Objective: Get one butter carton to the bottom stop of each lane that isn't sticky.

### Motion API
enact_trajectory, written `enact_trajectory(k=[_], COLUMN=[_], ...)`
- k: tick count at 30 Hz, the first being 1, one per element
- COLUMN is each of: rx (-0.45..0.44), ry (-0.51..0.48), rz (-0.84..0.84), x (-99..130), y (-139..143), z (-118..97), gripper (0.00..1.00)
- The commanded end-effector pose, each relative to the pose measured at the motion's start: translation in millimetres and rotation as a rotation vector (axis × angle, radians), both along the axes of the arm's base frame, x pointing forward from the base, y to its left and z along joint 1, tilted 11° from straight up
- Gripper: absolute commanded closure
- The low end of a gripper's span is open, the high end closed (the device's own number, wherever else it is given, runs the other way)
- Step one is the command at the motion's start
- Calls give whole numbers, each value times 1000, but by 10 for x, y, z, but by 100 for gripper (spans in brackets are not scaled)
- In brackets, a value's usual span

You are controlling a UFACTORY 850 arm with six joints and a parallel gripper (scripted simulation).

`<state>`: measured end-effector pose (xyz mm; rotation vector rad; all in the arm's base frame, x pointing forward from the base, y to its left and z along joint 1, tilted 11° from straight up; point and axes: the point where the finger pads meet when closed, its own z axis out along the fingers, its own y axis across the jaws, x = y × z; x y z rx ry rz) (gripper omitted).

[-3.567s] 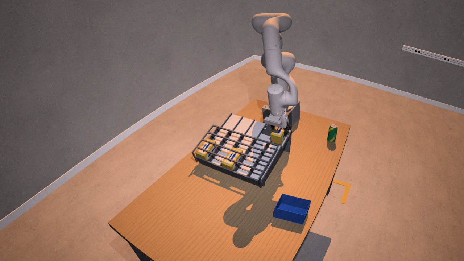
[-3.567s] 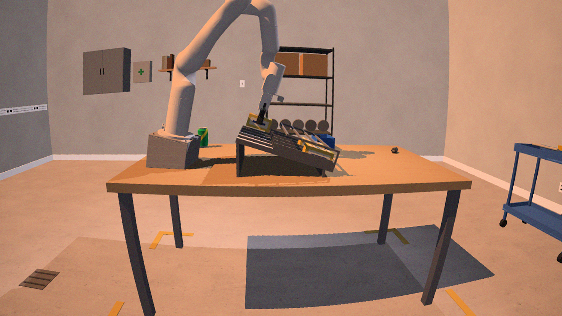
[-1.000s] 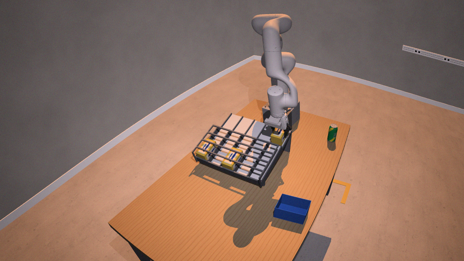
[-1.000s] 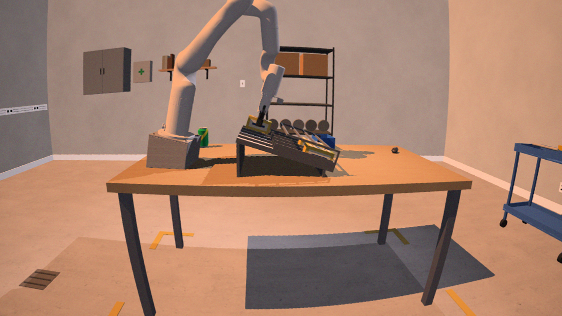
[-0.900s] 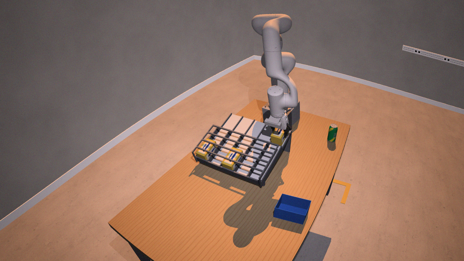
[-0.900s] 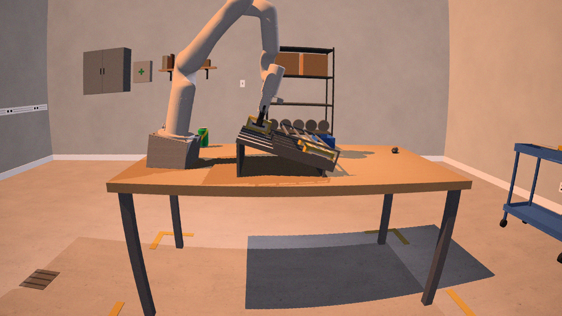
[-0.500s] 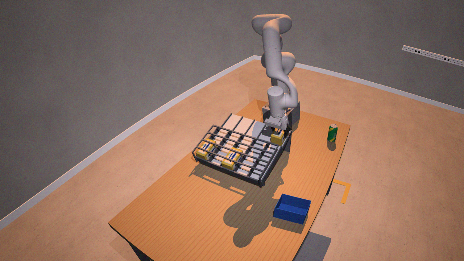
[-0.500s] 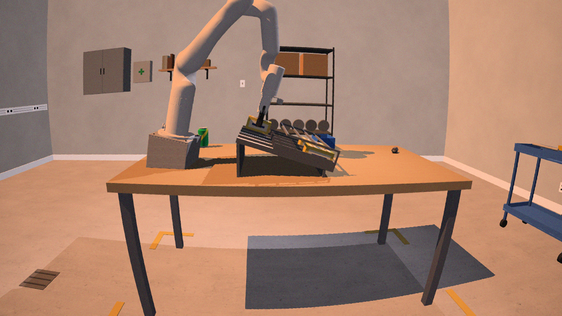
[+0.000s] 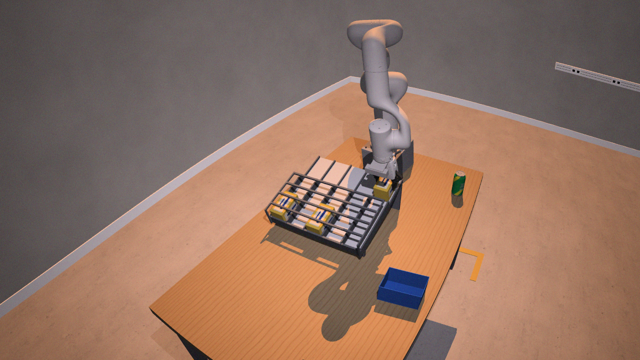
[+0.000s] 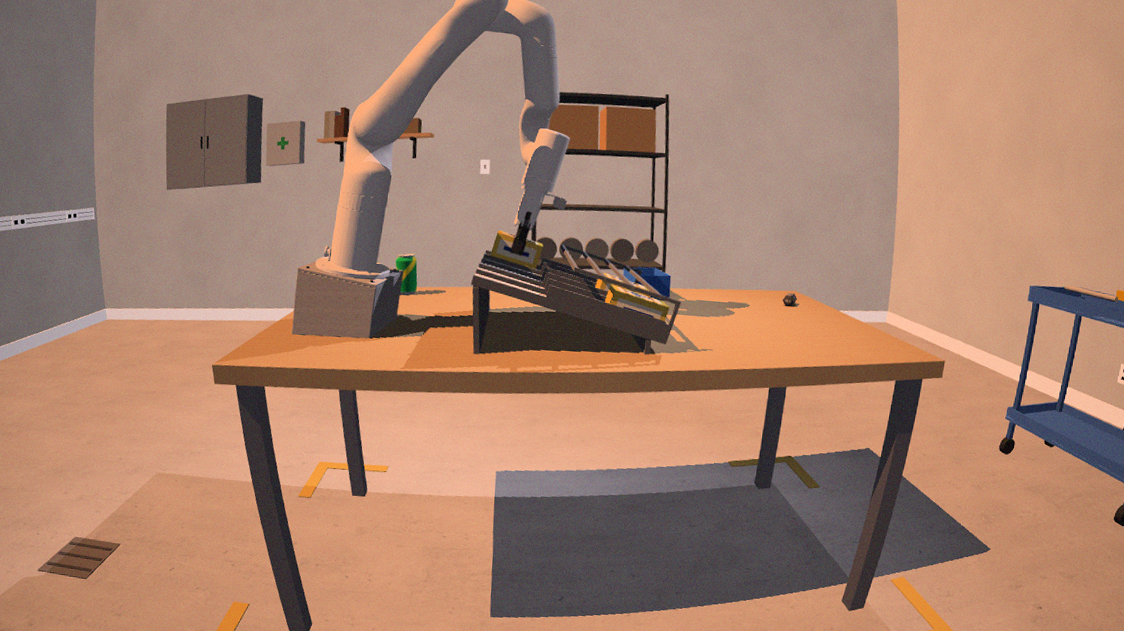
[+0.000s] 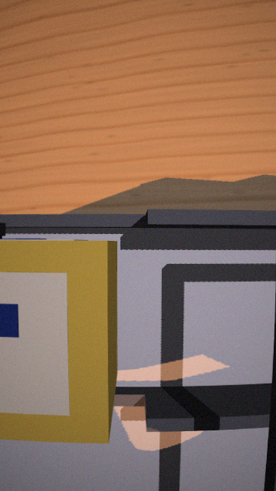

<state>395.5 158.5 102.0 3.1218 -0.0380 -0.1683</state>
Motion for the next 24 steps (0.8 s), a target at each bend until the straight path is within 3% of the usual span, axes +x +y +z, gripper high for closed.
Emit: enact_trajectory(k=[1,24], rx=[0,0], ry=[-1,-1], rz=[0,0], x=[2,2], y=[2,10], z=[-8,-34], gripper=[100,100])
